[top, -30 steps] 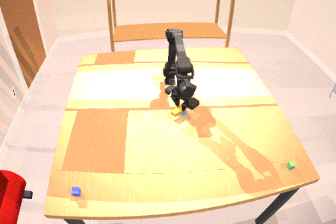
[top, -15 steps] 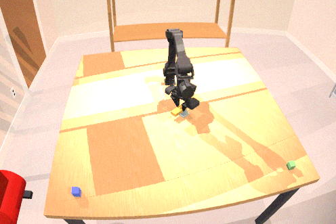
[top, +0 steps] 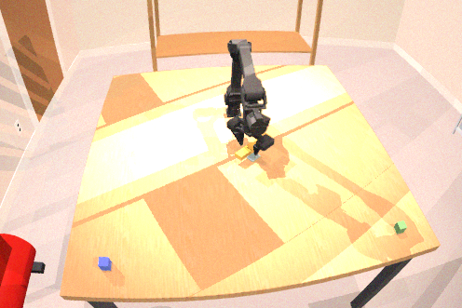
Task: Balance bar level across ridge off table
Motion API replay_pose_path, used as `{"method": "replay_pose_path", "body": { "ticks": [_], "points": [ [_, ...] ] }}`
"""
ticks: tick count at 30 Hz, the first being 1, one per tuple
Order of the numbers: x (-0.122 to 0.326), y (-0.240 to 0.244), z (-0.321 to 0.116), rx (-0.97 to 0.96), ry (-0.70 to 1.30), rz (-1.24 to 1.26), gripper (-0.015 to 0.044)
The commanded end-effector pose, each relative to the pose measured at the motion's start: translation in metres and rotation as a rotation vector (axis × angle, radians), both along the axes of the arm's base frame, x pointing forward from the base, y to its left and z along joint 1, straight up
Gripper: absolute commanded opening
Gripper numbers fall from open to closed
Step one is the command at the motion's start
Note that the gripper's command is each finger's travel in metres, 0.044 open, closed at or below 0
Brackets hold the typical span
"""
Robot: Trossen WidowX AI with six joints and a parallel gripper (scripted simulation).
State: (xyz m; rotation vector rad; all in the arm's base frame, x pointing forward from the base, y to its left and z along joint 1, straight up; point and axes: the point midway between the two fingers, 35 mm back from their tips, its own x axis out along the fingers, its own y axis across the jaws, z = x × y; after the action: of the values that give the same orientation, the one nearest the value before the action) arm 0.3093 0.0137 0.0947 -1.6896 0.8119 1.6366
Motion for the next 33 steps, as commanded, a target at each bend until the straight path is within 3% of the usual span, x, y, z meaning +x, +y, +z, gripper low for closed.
{"method": "replay_pose_path", "body": {
  "ticks": [1,5,13,33],
  "points": [
    [0.000,0.000,0.000,0.001,0.000,0.000,0.0440],
    [0.001,0.000,0.008,0.001,0.000,0.000,0.0440],
    [-0.003,0.000,0.098,0.000,0.000,0.000,0.0440],
    [-0.003,0.000,0.100,0.000,0.000,0.000,0.0440]
  ]
}}
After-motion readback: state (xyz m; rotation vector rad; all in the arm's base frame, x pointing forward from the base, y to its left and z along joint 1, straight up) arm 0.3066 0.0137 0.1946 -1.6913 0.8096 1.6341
